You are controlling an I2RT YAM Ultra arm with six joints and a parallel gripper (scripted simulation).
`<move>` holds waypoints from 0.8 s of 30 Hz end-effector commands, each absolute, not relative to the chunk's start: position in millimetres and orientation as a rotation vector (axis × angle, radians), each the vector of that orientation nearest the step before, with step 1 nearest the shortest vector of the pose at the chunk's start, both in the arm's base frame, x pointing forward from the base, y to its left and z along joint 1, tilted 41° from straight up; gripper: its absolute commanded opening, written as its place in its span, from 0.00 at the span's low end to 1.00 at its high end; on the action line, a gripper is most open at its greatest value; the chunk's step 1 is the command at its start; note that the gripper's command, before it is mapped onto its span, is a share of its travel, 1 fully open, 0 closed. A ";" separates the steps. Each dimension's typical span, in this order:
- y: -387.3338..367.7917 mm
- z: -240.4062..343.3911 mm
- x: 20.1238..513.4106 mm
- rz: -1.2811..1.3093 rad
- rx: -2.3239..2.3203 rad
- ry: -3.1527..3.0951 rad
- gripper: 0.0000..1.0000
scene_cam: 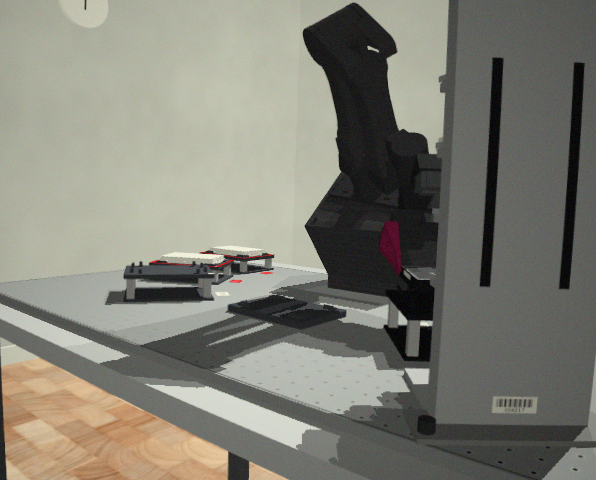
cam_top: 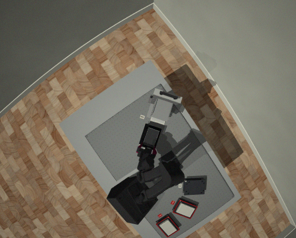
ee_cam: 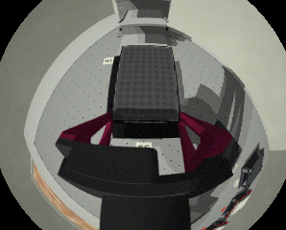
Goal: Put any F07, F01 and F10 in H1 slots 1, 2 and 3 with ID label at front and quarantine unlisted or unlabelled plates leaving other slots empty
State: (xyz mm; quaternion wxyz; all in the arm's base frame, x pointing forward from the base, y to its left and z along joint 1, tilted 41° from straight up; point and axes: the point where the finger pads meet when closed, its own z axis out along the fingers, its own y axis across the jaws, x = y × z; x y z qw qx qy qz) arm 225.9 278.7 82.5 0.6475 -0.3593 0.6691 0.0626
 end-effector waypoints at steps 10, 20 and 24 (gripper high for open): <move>280.8 90.6 217.2 0.156 -0.822 1.515 0.86; 279.7 97.7 211.1 0.156 -0.822 1.515 0.86; 279.4 99.8 209.3 0.156 -0.822 1.515 0.86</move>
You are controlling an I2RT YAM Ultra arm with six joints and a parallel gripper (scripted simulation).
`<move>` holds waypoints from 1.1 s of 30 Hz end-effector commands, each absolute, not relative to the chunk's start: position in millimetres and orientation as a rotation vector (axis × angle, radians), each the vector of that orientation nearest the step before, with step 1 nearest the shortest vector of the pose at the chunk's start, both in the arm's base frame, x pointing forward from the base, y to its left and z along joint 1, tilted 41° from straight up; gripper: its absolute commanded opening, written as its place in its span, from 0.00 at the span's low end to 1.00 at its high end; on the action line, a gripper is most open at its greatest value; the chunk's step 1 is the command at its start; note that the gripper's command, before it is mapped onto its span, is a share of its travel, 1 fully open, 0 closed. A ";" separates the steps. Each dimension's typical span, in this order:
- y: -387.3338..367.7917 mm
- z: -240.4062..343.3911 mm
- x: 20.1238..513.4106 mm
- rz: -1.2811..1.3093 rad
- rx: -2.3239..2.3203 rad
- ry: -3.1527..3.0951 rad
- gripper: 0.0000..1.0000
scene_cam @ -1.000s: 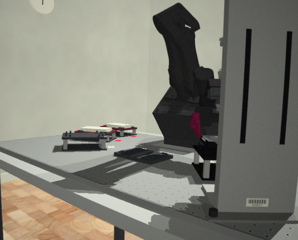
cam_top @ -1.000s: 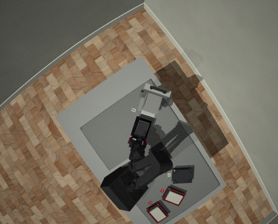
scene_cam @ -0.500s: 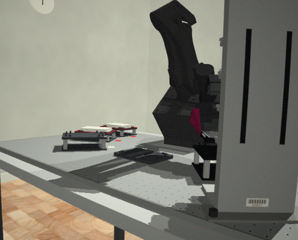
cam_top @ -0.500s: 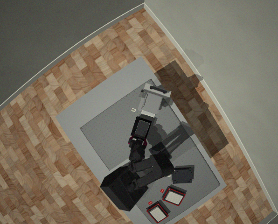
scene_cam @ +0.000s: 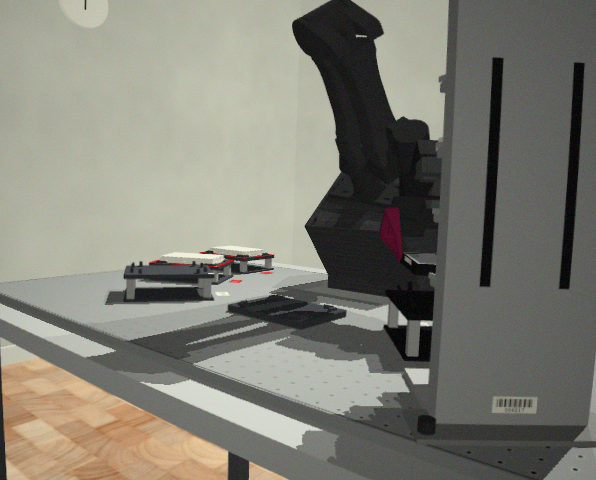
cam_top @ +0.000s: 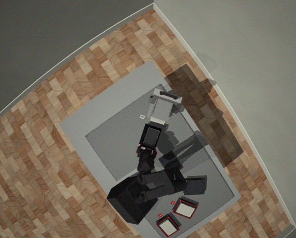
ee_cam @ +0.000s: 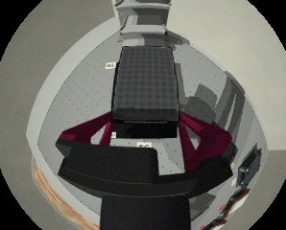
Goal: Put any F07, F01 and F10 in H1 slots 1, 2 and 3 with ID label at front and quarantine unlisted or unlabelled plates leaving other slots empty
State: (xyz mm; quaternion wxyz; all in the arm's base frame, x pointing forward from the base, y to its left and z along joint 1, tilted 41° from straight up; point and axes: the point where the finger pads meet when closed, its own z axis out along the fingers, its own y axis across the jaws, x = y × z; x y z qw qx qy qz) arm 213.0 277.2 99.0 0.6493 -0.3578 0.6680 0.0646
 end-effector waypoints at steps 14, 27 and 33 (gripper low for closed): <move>278.1 109.1 201.4 0.156 -0.822 1.515 0.86; 276.9 117.1 194.5 0.156 -0.821 1.515 0.86; 276.2 121.5 190.8 0.156 -0.821 1.515 0.86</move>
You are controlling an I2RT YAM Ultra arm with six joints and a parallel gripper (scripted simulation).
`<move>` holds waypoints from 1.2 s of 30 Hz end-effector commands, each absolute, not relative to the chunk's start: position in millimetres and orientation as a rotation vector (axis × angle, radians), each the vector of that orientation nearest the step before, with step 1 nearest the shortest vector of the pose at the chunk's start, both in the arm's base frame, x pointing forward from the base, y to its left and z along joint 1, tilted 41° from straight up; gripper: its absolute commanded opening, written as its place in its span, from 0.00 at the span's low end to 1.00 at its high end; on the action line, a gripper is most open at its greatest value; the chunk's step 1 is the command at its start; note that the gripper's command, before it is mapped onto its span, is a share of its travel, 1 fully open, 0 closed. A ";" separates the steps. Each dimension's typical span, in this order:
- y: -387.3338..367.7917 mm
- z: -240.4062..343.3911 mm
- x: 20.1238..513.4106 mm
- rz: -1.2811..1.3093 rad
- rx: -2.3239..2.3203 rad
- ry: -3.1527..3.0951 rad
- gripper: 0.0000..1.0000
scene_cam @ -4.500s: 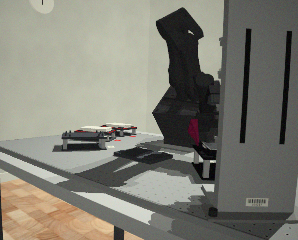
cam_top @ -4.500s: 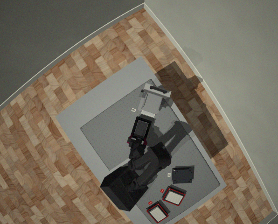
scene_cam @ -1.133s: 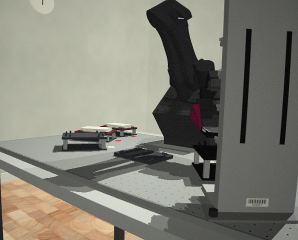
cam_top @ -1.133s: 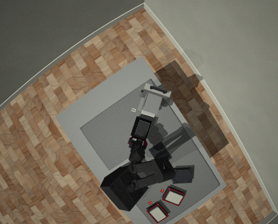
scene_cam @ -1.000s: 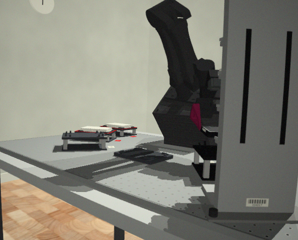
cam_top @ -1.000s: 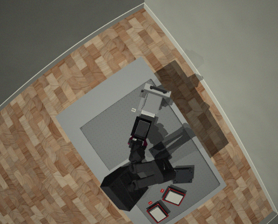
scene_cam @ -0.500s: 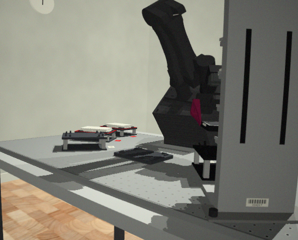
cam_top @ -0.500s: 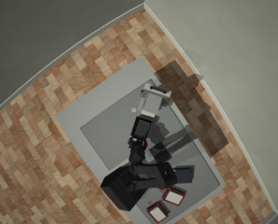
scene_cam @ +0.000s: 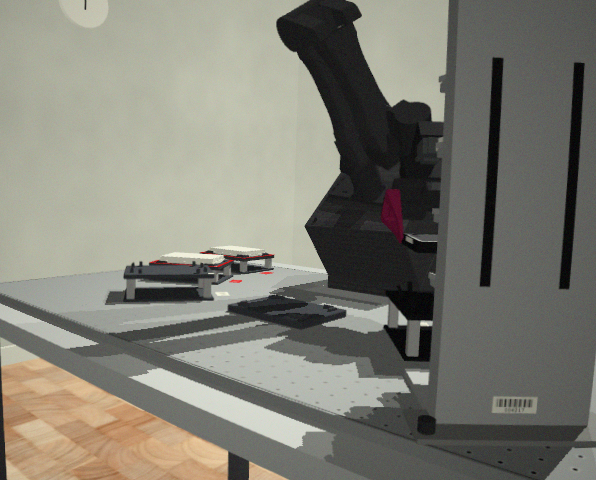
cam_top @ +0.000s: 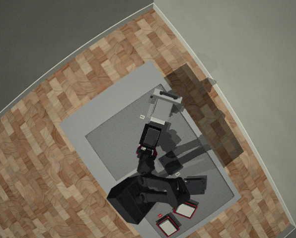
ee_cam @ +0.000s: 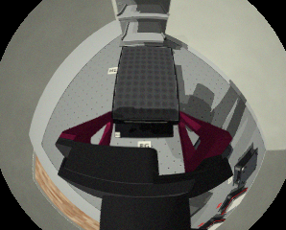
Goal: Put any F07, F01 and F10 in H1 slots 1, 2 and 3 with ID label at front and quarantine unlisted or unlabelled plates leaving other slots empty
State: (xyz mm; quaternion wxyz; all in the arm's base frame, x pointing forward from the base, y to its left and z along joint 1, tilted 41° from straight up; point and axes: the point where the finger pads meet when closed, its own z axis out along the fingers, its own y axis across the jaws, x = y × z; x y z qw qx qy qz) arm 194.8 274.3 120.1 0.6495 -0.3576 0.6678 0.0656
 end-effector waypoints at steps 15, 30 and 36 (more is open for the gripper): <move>274.8 131.3 182.5 0.156 -0.821 1.516 0.86; 273.3 141.1 174.1 0.157 -0.821 1.516 0.86; 272.9 144.0 171.6 0.157 -0.821 1.516 0.86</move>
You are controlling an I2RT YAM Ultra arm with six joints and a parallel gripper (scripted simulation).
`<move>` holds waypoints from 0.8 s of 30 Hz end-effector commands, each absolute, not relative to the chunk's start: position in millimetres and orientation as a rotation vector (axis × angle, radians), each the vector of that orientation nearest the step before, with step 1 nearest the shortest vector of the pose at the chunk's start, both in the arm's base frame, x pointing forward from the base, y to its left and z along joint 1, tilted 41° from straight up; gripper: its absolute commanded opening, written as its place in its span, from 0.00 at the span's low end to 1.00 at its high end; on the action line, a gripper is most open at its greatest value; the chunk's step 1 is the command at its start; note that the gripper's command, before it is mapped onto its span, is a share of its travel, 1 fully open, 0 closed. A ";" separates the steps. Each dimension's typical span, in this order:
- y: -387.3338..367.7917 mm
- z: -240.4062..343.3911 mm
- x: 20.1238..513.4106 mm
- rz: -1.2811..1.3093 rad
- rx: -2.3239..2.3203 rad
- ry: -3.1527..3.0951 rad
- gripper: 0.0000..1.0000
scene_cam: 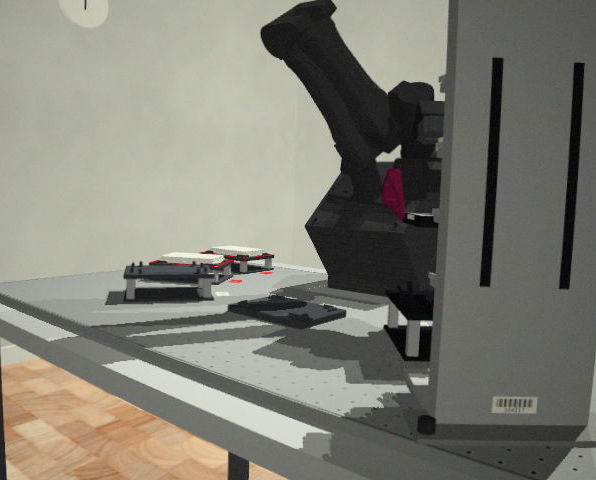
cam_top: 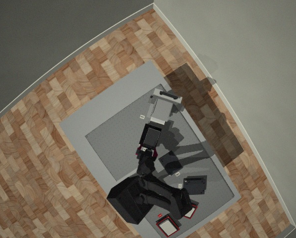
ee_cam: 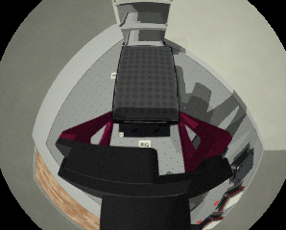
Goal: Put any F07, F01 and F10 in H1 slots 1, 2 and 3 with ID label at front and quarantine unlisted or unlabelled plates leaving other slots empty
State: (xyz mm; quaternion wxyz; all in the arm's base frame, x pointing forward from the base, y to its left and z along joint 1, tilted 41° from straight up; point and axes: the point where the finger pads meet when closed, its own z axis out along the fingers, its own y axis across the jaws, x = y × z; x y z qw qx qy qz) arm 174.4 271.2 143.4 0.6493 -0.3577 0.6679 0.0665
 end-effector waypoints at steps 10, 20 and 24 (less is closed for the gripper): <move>271.7 151.7 165.0 0.157 -0.820 1.516 0.86; 270.8 157.7 159.8 0.157 -0.820 1.517 0.86; 270.3 160.9 157.1 0.157 -0.820 1.517 0.86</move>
